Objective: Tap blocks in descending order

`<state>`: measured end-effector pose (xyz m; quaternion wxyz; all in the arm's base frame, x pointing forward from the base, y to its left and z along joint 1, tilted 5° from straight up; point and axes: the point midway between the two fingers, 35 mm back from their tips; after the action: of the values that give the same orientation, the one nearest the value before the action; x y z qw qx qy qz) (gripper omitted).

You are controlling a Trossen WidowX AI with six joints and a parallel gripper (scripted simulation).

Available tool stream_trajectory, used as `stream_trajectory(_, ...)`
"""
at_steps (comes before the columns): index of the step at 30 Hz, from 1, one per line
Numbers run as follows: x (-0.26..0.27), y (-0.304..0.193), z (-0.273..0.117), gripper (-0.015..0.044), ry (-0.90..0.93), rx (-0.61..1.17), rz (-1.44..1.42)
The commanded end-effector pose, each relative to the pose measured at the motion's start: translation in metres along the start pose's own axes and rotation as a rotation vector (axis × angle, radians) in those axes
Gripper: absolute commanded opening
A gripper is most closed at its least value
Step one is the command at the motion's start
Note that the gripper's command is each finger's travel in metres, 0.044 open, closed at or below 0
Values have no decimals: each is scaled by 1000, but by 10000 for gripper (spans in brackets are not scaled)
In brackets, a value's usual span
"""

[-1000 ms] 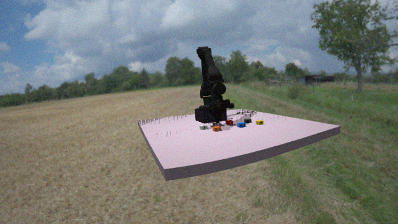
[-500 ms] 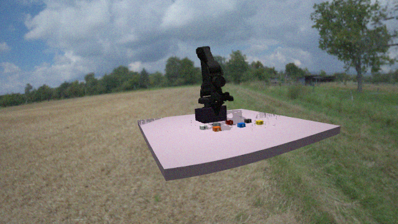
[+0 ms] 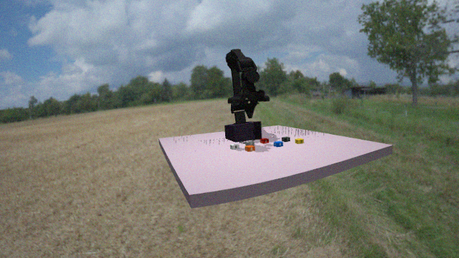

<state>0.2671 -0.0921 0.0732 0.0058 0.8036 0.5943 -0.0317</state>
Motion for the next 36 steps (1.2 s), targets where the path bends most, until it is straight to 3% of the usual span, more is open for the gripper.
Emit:
stream_trajectory(1, -14, 42, -3, 20, 0, -7, 7)
stream_trajectory(6, -31, 86, 1, 20, -7, -7, -11)
stream_trajectory(11, -32, 88, 5, 20, -7, -7, -11)
stream_trajectory(15, -32, 89, 70, 20, -8, -7, -11)
stream_trajectory(17, -32, 87, 83, 20, -8, -7, -11)
stream_trajectory(36, -32, 88, 101, 20, -8, -6, -11)
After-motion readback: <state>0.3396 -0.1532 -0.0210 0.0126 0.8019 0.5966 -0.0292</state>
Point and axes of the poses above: the point midway between the two fingers, 35 mm back from their tips, its own z axis out along the fingers, its own x axis across the jaws, y = z × x, and after that the axes turned 9 degrees about z, right-handed
